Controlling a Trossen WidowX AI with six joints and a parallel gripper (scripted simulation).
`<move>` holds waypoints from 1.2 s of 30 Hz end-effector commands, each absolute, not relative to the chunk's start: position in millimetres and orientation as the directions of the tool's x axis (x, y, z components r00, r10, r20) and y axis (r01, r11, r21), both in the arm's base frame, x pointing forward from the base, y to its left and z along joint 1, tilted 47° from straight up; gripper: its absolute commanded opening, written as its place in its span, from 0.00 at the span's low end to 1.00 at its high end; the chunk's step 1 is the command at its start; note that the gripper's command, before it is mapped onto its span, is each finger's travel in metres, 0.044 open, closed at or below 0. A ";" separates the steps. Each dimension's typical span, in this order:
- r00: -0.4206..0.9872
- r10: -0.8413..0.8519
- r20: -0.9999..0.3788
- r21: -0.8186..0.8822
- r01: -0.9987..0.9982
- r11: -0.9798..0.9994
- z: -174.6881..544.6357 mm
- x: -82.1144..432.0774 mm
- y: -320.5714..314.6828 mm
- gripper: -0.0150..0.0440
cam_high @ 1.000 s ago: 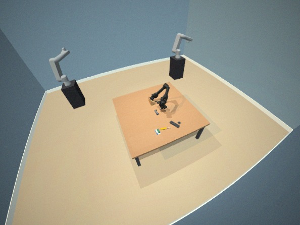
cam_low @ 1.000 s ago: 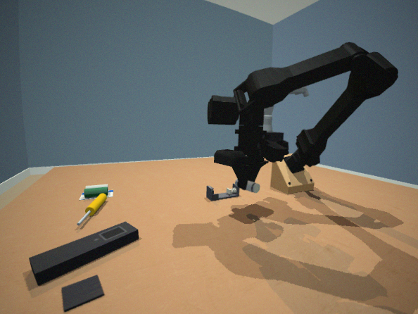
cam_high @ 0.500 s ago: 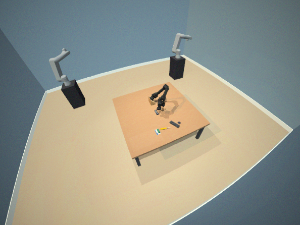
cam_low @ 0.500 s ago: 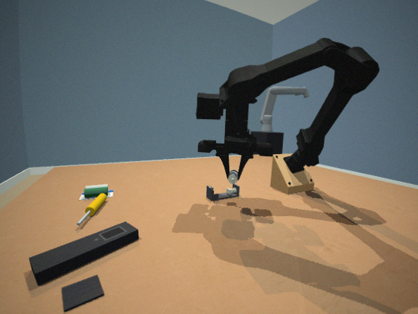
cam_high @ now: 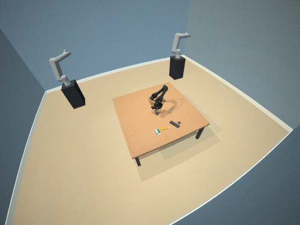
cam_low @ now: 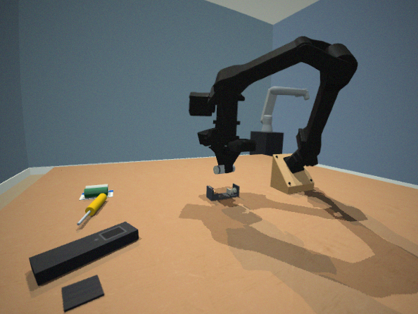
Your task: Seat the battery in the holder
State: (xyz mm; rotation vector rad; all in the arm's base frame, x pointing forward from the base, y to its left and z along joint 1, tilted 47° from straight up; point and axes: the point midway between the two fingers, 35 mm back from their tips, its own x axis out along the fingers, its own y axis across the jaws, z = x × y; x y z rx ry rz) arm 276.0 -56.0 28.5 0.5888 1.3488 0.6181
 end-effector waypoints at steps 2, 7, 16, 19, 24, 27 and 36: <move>0.112 0.706 -0.699 0.713 0.048 0.699 25.0 275.5 -61.5 0.39; 0.131 0.702 -0.700 0.712 0.054 0.700 22.7 277.0 -59.7 0.39; 0.232 0.675 -0.700 0.703 0.056 0.709 8.7 283.2 -49.0 0.39; 0.265 0.667 -0.696 0.701 0.055 0.711 5.3 284.7 -45.1 0.39; 0.313 0.654 -0.689 0.700 0.051 0.713 1.2 286.4 -38.9 0.39; 0.341 0.647 -0.682 0.700 0.048 0.712 -0.6 287.1 -35.1 0.39; 0.376 0.633 -0.677 0.697 0.049 0.716 -3.2 287.4 -31.3 0.39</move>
